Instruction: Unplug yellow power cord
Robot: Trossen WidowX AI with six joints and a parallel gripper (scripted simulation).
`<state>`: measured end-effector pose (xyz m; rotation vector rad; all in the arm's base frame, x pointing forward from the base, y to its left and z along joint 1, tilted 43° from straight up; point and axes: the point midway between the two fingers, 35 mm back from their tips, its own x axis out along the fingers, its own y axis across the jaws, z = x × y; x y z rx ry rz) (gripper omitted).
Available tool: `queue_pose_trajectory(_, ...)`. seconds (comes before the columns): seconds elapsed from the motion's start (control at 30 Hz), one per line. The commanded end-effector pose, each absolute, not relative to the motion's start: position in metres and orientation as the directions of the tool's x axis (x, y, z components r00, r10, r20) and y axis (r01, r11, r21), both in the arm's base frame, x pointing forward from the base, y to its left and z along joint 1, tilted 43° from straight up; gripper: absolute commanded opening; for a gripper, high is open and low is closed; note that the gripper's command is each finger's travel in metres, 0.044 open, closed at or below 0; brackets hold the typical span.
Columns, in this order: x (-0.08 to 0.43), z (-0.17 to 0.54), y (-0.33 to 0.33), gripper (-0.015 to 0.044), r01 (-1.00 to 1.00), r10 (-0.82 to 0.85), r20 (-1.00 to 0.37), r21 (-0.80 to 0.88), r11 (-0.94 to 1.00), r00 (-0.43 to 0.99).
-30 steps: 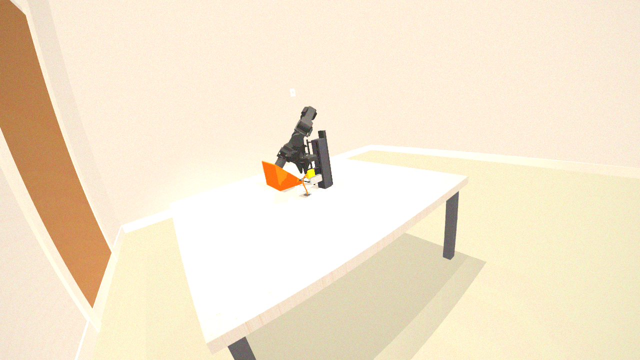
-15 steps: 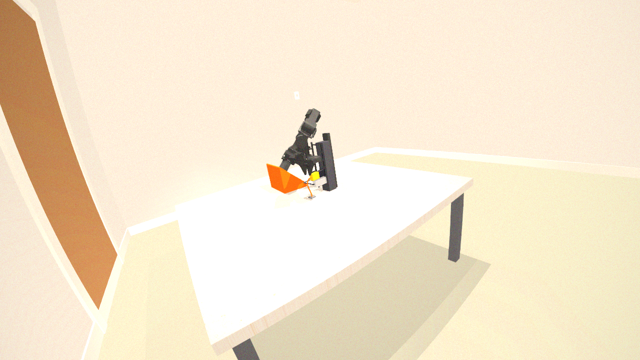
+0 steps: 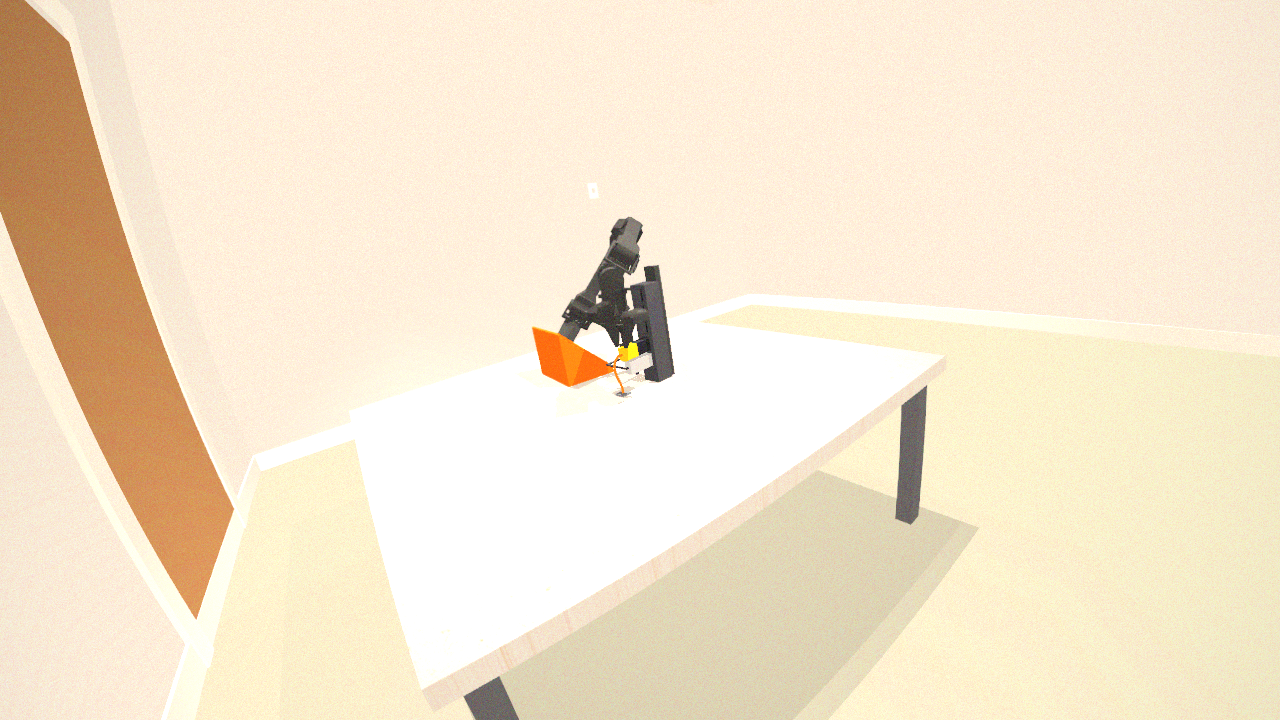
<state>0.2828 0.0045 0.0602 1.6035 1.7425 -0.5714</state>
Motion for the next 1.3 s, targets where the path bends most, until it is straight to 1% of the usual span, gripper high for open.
queue_pose_trajectory(0.0,0.28,0.066,0.01,0.016,0.982,0.679,-0.734,0.13,0.136,0.003)
queue_pose_trajectory(0.3,0.277,0.072,0.017,0.016,0.982,0.68,-0.734,0.13,0.136,0.003)
queue_pose_trajectory(0.73,0.277,0.064,0.025,0.016,0.982,0.68,-0.733,0.13,0.136,0.003)
queue_pose_trajectory(0.87,0.278,0.065,0.024,0.0055,0.981,0.678,-0.735,0.133,0.141,0.002)
queue_pose_trajectory(1.13,0.278,0.065,0.024,0.0002,0.981,0.678,-0.735,0.133,0.141,0.002)
queue_pose_trajectory(1.27,0.279,0.063,0.022,0.0,0.981,0.678,-0.735,0.133,0.141,0.002)
